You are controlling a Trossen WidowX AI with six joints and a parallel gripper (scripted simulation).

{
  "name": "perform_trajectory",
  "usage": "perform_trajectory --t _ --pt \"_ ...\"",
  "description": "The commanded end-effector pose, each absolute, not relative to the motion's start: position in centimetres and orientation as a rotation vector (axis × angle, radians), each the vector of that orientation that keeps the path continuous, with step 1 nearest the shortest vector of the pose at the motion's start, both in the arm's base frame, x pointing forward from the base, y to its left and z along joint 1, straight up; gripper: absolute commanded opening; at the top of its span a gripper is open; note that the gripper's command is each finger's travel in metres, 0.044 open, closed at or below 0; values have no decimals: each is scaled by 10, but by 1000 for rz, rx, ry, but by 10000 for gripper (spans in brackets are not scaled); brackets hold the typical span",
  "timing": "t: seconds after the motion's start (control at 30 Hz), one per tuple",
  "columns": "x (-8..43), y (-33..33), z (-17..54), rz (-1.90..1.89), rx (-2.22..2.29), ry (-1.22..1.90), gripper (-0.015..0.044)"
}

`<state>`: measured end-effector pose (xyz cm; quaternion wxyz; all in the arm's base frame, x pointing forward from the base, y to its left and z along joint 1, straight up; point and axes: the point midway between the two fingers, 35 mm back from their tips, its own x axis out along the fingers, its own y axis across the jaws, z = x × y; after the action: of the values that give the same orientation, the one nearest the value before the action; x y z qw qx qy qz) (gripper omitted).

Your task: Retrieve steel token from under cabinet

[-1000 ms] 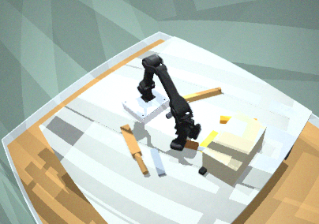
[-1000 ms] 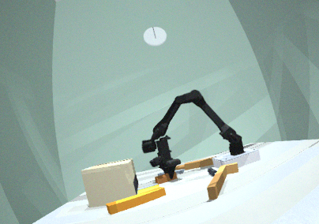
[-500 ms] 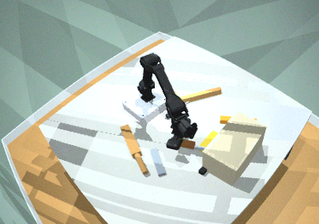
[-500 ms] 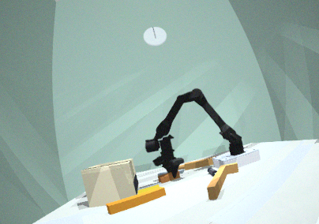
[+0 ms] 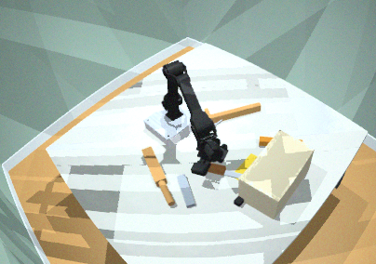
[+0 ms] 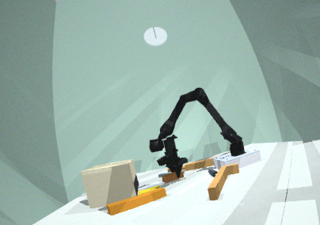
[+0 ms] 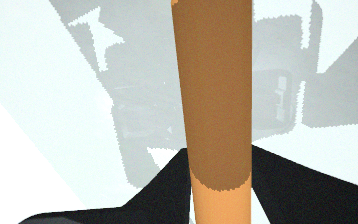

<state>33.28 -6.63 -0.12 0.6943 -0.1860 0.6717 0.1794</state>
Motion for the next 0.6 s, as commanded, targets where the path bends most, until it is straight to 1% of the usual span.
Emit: perform_trajectory --t 0.0,0.57 --pt "327 -70 -2 401 -416 1501 0" --pt "306 -83 -3 401 -416 1503 0"
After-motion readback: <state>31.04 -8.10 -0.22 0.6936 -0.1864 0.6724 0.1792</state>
